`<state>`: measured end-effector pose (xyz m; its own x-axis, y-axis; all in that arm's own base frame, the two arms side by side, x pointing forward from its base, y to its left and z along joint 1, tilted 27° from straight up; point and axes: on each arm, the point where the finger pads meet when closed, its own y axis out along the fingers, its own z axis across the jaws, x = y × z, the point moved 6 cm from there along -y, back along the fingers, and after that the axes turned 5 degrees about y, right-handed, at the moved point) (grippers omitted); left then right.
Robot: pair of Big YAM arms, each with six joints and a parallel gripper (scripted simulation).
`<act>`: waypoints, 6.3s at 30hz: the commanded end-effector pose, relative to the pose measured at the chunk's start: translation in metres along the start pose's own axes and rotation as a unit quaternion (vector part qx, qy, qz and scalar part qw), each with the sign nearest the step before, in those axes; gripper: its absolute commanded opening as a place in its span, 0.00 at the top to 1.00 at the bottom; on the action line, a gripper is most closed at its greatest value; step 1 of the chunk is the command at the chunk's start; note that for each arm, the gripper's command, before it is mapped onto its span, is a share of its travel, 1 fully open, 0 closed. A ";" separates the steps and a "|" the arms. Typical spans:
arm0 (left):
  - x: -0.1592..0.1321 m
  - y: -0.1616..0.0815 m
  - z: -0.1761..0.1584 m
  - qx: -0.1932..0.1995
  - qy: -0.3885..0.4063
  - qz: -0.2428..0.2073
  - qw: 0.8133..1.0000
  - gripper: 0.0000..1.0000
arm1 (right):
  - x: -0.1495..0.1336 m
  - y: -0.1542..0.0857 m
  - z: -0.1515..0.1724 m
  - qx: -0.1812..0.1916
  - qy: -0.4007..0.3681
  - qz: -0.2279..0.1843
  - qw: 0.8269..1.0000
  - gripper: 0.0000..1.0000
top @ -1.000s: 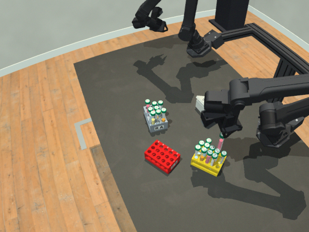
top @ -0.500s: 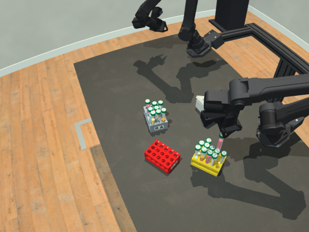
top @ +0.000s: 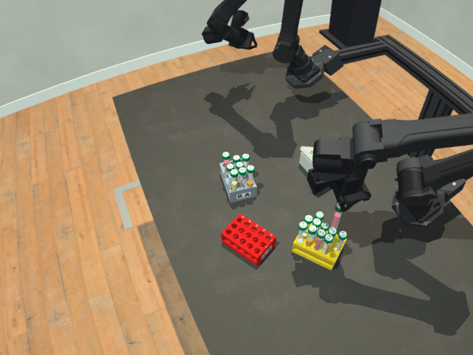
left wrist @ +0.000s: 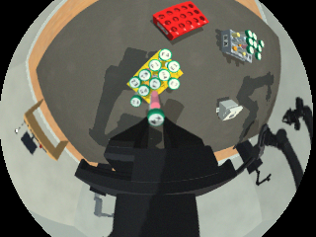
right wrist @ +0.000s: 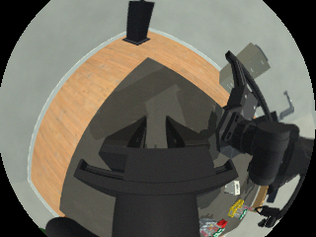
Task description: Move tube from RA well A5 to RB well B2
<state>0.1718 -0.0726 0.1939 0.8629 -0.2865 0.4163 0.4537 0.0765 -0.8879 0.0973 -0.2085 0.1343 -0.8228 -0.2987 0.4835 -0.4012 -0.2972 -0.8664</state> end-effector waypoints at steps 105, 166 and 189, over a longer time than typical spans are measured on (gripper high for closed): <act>0.002 0.023 0.000 -0.002 -0.003 -0.009 1.000 1.00 | 0.002 -0.005 0.006 0.007 0.005 0.002 1.000 0.70; -0.007 0.050 0.005 0.002 0.001 0.004 1.000 1.00 | 0.002 -0.005 0.006 0.007 0.005 0.002 1.000 0.70; 0.001 0.044 0.005 -0.001 -0.002 -0.008 1.000 1.00 | 0.002 -0.005 0.006 0.007 0.005 0.002 1.000 0.70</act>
<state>0.1892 -0.0636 0.1484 0.8627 -0.2896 0.4145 0.4524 0.0762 -0.8885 0.0973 -0.2085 0.1343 -0.8228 -0.2987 0.4835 -0.4012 -0.2972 -0.8664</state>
